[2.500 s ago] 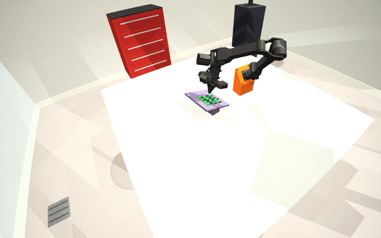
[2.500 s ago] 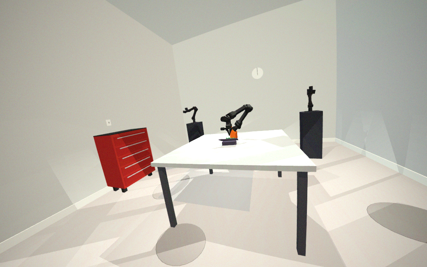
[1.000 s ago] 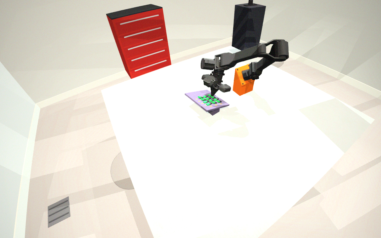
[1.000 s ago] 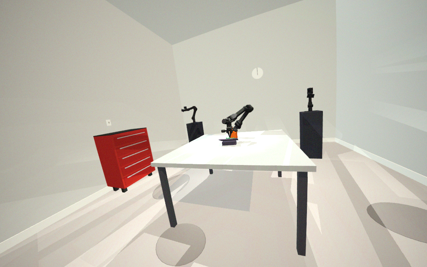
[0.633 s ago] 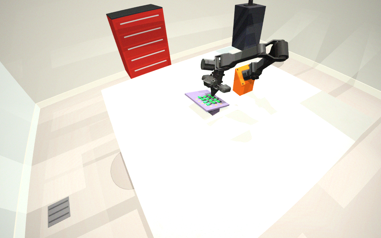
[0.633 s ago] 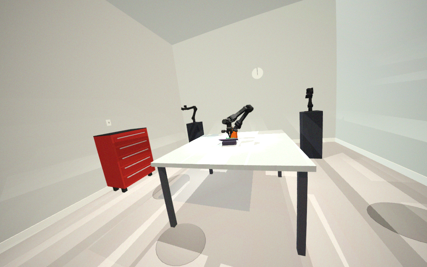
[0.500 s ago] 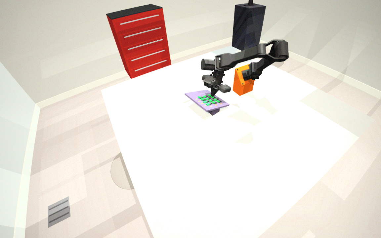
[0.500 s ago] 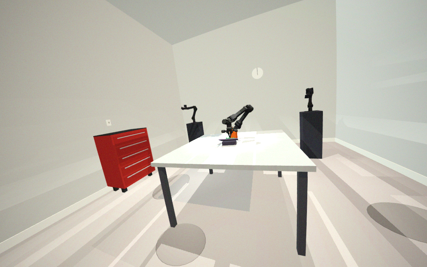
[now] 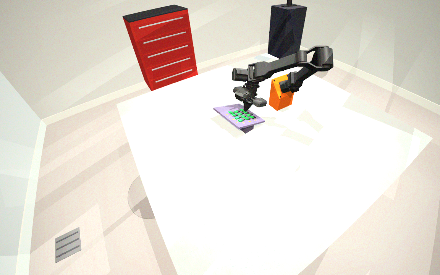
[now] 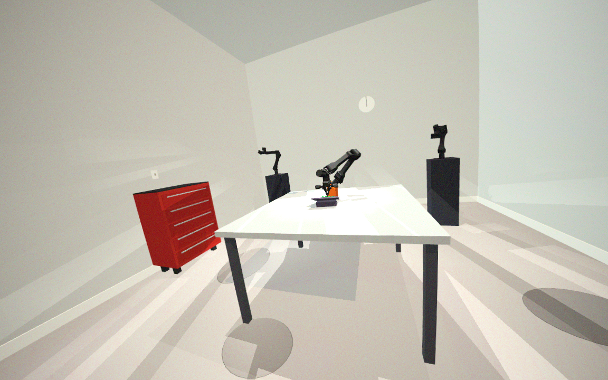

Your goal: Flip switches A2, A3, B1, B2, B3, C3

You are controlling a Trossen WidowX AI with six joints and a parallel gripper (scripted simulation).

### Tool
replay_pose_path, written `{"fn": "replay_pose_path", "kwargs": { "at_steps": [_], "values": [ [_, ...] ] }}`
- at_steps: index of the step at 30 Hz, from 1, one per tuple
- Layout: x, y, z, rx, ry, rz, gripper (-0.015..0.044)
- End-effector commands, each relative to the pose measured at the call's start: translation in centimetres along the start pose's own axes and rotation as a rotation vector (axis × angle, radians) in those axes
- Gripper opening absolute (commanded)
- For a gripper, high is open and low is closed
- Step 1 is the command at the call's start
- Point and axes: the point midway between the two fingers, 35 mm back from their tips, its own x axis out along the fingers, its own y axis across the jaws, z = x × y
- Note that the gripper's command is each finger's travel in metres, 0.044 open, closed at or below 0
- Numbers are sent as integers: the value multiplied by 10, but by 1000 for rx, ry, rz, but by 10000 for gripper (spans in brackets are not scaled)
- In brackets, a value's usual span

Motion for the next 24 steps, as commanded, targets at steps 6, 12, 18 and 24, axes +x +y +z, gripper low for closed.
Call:
{"fn": "replay_pose_path", "kwargs": {
  "at_steps": [6, 12, 18, 24],
  "values": [
    [1, 0, 0, 6, -2, 3, 0],
    [2, 0, 0, 6, -2, 3, 0],
    [3, 0, 0, 6, -2, 3, 0],
    [4, 0, 0, 6, -2, 3, 0]
  ]
}}
